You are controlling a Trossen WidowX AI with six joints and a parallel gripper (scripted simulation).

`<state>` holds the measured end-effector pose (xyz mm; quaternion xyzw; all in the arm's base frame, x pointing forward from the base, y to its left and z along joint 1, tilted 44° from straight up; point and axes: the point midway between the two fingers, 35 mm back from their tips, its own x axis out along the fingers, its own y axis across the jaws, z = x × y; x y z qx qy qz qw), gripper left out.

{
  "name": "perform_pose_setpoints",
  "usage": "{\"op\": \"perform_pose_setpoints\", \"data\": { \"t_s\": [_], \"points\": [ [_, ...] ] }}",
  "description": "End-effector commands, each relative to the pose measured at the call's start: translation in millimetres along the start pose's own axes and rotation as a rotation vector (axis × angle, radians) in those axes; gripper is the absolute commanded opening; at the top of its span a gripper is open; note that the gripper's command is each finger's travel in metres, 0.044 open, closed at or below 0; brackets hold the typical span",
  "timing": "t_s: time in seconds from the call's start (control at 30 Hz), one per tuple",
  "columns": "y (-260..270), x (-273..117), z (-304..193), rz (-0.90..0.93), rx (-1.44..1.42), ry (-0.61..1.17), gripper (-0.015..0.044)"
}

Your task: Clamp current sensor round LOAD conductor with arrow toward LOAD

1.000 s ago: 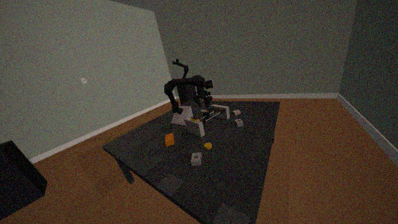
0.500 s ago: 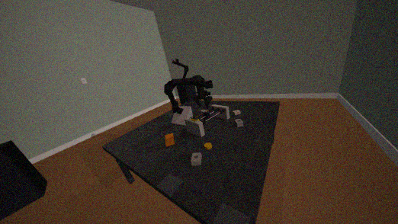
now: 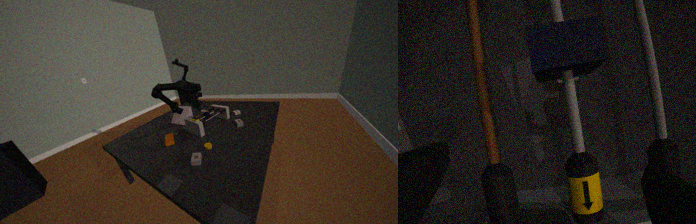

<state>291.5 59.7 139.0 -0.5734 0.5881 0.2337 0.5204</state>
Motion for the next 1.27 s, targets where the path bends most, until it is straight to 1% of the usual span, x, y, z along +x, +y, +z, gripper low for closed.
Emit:
{"op": "perform_pose_setpoints", "data": {
  "t_s": [0.0,0.23,0.43,0.5,0.53,0.57,1.07,1.2,1.23],
  "points": [
    [10.8,-3.6,-25.4,-0.010,0.120,-0.151,0.0440],
    [28.9,-11.2,-56.5,-0.101,0.296,-0.397,0.0440],
    [44.5,-15.5,-73.0,-0.235,0.409,-0.591,0.0440],
    [47.7,-16.2,-75.5,-0.271,0.429,-0.630,0.0440],
    [48.0,-16.3,-75.8,-0.276,0.431,-0.635,0.0440],
    [42.2,-16.8,-72.6,-0.221,0.401,-0.567,0.0440],
    [41.8,-16.7,-72.2,-0.217,0.398,-0.562,0.0440],
    [33.4,-14.3,-63.3,-0.140,0.337,-0.457,0.0440],
    [39.2,-17.0,-70.5,-0.194,0.380,-0.530,0.0440]
  ]
}}
